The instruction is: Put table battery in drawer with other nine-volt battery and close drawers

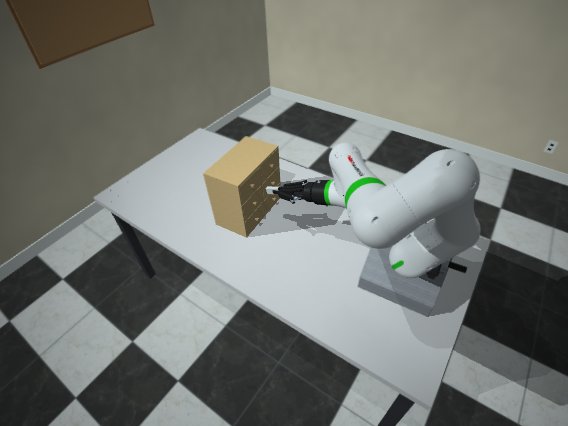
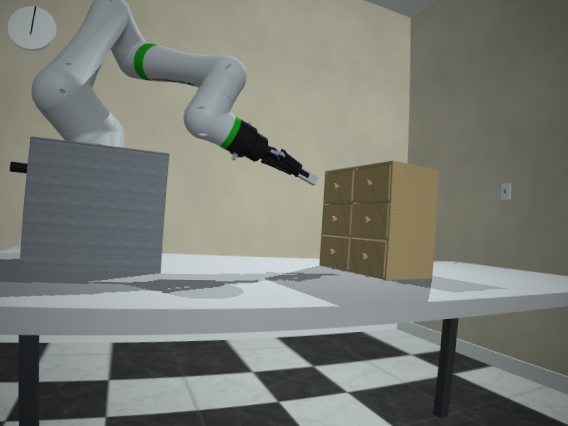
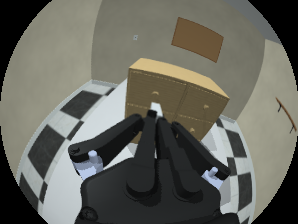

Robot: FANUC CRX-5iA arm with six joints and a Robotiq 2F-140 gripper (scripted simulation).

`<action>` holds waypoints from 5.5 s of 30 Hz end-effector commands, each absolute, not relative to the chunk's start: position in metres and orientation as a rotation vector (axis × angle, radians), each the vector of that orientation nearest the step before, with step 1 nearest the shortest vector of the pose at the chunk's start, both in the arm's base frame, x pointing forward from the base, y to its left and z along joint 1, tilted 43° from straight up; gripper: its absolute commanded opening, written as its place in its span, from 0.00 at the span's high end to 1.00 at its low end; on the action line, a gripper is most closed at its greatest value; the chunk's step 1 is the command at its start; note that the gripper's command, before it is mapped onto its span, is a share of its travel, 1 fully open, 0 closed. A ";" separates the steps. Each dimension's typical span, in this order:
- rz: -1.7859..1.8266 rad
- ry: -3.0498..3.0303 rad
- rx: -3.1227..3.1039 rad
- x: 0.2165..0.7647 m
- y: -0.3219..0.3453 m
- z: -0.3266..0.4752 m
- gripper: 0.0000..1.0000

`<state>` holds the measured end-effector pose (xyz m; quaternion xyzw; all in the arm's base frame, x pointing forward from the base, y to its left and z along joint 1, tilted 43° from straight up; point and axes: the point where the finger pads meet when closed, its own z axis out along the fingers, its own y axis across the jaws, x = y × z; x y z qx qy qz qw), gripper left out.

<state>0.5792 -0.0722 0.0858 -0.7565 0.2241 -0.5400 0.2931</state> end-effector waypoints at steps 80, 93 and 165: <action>-0.097 0.069 -2.384 0.444 -0.142 0.164 1.00; -0.019 0.038 -2.385 0.438 -0.145 0.168 1.00; -0.019 0.038 -2.385 0.438 -0.145 0.168 0.00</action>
